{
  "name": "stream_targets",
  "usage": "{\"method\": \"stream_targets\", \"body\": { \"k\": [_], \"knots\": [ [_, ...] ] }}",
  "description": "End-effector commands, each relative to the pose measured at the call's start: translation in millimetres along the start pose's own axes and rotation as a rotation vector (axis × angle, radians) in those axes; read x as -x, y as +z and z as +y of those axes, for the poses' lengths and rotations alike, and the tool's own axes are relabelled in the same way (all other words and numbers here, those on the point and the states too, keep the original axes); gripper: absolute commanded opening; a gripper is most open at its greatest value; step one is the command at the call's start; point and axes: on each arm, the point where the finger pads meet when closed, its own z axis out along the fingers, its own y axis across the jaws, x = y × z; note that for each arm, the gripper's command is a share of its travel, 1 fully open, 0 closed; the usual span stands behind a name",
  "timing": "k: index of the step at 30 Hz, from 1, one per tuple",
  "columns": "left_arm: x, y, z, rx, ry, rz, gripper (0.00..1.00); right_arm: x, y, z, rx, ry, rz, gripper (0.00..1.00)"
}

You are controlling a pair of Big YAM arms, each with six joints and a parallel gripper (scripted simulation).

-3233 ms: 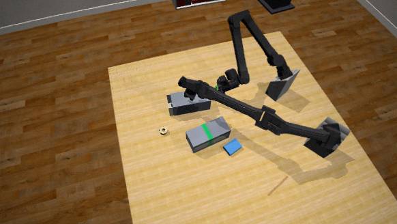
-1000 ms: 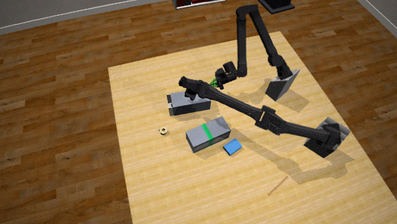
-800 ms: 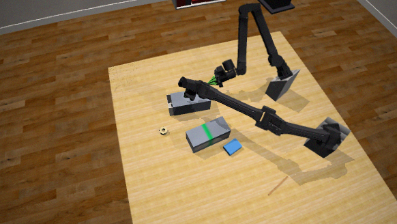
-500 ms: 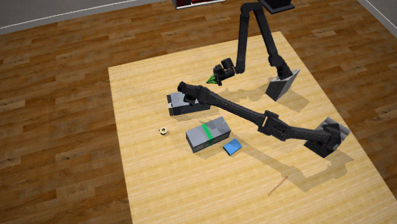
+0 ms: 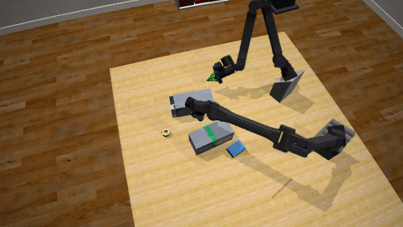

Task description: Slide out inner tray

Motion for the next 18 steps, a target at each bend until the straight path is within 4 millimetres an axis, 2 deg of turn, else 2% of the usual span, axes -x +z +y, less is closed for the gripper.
{"method": "stream_targets", "body": {
  "k": [1,9,11,12,13,14,15,16,18],
  "knots": [
    [-14,-19,57,0.032,-0.062,-0.022,0.0,11,5,-29,-0.031,0.01,-0.005,0.0],
    [-76,-64,105,0.02,-0.1,-0.024,0.0,17,9,-66,-0.04,0.013,0.019,0.0],
    [-76,-64,105,0.02,-0.1,-0.024,0.0,17,9,-66,-0.04,0.013,0.019,0.0],
    [-87,-54,126,0.043,-0.11,-0.011,0.0,16,12,-68,-0.035,0.014,0.027,0.0],
    [-92,-35,48,-0.037,-0.03,0.016,0.0,-5,9,-29,0.041,0.002,0.065,0.0],
    [-83,-49,121,0.031,-0.097,-0.008,0.0,9,14,-63,-0.024,0.007,0.039,0.0],
    [-83,-65,100,-0.007,-0.064,-0.014,0.0,19,10,-72,-0.039,0.007,0.023,0.0],
    [-89,-68,133,0.019,-0.09,-0.009,0.0,24,11,-84,-0.056,0.012,0.016,0.0],
    [-91,-70,148,0.027,-0.105,-0.024,0.0,24,10,-90,-0.057,0.013,0.025,0.0]
  ]
}}
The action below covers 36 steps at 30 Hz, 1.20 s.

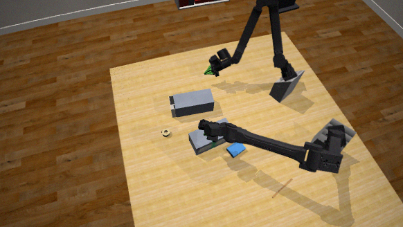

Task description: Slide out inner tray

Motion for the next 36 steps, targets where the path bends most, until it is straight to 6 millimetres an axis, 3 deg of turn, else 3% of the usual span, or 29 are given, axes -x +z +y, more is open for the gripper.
{"method": "stream_targets", "body": {
  "k": [1,8,11,15,25,28,32,36],
  "knots": [
    [-13,-8,46,0.029,-0.014,0.011,0.0,19,2,-33,-0.042,0.008,-0.021,0.0],
    [-33,-26,110,0.042,-0.052,-0.016,0.0,27,0,-67,-0.051,0.013,0.008,0.0],
    [-30,-32,119,0.044,-0.058,-0.034,0.0,23,2,-68,-0.043,0.015,0.022,0.0],
    [-54,-43,154,0.049,-0.077,-0.04,0.0,33,-5,-95,-0.055,0.017,0.035,0.0],
    [-101,-100,243,0.091,-0.118,-0.103,0.0,55,-28,-159,-0.079,0.029,0.08,0.0],
    [-104,-106,247,0.087,-0.116,-0.109,0.0,49,-28,-159,-0.067,0.035,0.1,0.0],
    [-129,-137,279,0.122,-0.131,-0.136,0.0,67,-49,-190,-0.092,0.036,0.106,0.0],
    [-149,-164,299,0.14,-0.131,-0.162,0.0,78,-66,-212,-0.098,0.044,0.127,0.0]
  ]
}}
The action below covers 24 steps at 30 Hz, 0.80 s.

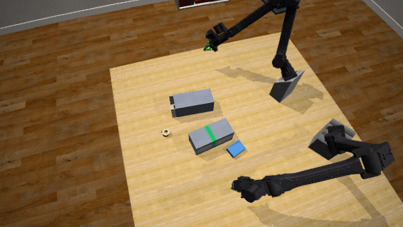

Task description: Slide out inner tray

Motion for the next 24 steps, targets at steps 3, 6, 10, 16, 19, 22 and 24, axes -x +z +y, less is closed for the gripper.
{"method": "stream_targets", "body": {
  "k": [3,6,10,16,19,22,24],
  "knots": [
    [-11,-48,44,0.069,0.013,-0.057,0.0,42,-34,-52,-0.053,0.007,-0.023,0.0],
    [-19,-68,56,0.084,0.016,-0.075,0.0,47,-48,-64,-0.058,0.013,-0.01,0.0],
    [-24,-78,62,0.092,0.015,-0.085,0.0,35,-45,-62,-0.038,0.024,0.027,0.0],
    [-34,-113,77,0.126,0.029,-0.118,0.0,64,-85,-89,-0.078,0.021,0.009,0.0],
    [-39,-125,80,0.137,0.035,-0.129,0.0,69,-96,-96,-0.082,0.025,0.016,0.0],
    [-44,-135,82,0.144,0.039,-0.135,0.0,67,-99,-99,-0.079,0.032,0.032,0.0],
    [-44,-138,83,0.147,0.041,-0.14,0.0,68,-101,-100,-0.078,0.033,0.035,0.0]
  ]
}}
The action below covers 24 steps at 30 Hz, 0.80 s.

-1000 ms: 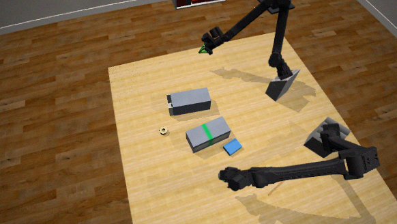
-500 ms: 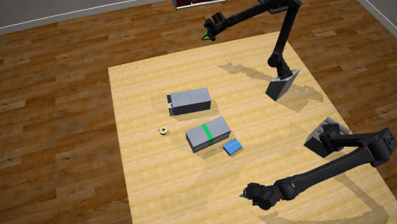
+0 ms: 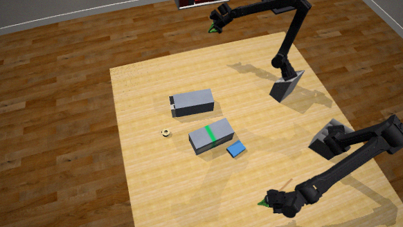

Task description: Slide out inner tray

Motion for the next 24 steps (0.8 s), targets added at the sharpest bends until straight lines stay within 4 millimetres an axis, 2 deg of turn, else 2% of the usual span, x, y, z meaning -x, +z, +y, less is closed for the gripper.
{"method": "stream_targets", "body": {
  "k": [1,2,3,5,6,8,9,10,11,12,14,16,18,19,20,22,24],
  "knots": [
    [3,-11,8,0.029,0.02,-0.022,0.0,20,-12,-16,-0.022,0.002,-0.019,0.0],
    [0,-8,6,0.016,0.017,-0.012,0.0,5,-5,-8,0.0,0.009,0.009,0.0],
    [-7,-6,5,0.017,0.014,-0.007,0.0,-3,-8,-2,0.005,0.014,0.021,0.0],
    [-4,-18,7,0.022,0.016,-0.013,0.0,11,-19,-10,-0.013,0.008,0.0,0.0],
    [-3,-21,8,0.029,0.019,-0.017,0.0,29,-28,-22,-0.037,-0.001,-0.029,0.0],
    [0,-24,10,0.034,0.022,-0.025,0.0,30,-30,-23,-0.038,-0.001,-0.029,0.0],
    [8,-27,15,0.045,0.028,-0.041,0.0,30,-31,-23,-0.038,-0.001,-0.028,0.0],
    [0,-24,9,0.031,0.023,-0.029,0.0,30,-30,-23,-0.036,-0.002,-0.027,0.0],
    [5,-25,9,0.03,0.024,-0.038,0.0,26,-25,-22,-0.031,-0.001,-0.021,0.0],
    [10,-30,17,0.049,0.021,-0.045,0.0,36,-33,-27,-0.053,-0.011,-0.048,0.0],
    [9,-29,16,0.048,0.021,-0.044,0.0,25,-20,-24,-0.036,-0.001,-0.023,0.0],
    [0,-18,14,0.033,0.015,-0.021,0.0,8,-9,-13,-0.009,0.011,0.007,0.0],
    [0,-18,14,0.033,0.015,-0.021,0.0,8,-9,-13,-0.009,0.011,0.007,0.0],
    [9,-19,13,0.028,0.019,-0.038,0.0,13,-14,-13,-0.015,0.004,-0.005,0.0],
    [-1,-11,6,0.011,0.015,-0.019,0.0,3,-7,-8,0.0,0.015,0.016,0.0],
    [-2,-10,4,0.006,0.017,-0.018,0.0,-3,-5,-3,0.009,0.017,0.025,0.0],
    [-2,-9,2,0.002,0.017,-0.018,0.0,2,-5,-6,0.005,0.015,0.017,0.0]
  ]
}}
